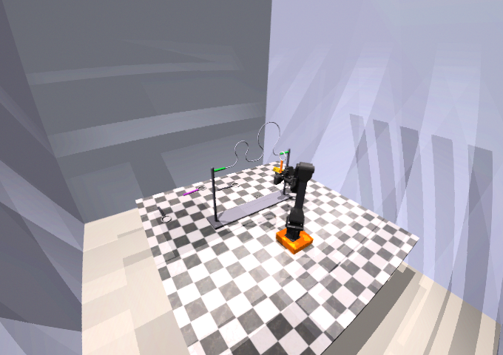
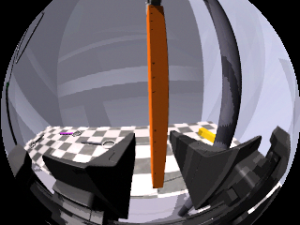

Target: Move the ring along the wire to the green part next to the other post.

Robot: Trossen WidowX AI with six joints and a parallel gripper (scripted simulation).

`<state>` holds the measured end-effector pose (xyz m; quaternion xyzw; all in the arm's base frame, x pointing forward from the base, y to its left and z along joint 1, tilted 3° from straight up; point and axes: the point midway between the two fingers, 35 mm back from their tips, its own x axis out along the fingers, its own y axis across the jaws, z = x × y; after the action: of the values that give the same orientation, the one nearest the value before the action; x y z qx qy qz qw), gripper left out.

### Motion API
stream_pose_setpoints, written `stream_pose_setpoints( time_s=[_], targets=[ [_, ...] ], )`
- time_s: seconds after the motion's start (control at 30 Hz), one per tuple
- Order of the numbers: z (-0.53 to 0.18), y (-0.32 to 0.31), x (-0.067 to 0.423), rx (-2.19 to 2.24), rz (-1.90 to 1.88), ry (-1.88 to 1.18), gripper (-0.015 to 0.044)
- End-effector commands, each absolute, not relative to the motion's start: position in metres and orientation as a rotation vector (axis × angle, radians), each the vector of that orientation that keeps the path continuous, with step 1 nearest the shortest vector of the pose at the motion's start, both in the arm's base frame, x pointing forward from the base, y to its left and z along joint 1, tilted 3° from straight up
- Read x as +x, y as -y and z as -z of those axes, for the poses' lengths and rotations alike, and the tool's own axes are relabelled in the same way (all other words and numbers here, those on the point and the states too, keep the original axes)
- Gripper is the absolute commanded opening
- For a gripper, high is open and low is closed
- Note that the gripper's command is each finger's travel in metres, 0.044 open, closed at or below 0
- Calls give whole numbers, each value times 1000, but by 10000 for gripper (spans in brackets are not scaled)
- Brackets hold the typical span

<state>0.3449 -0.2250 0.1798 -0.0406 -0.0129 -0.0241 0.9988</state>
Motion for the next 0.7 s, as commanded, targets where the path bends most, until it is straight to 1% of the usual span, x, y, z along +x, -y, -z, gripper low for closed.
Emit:
stream_pose_setpoints(
  time_s=[0.0, 0.5, 0.67],
  targets=[
    [-178, 226, 346, -77, 52, 21, 160],
    [-178, 226, 346, -77, 52, 21, 160],
    [-178, 225, 346, -78, 48, 23, 29]
  ],
)
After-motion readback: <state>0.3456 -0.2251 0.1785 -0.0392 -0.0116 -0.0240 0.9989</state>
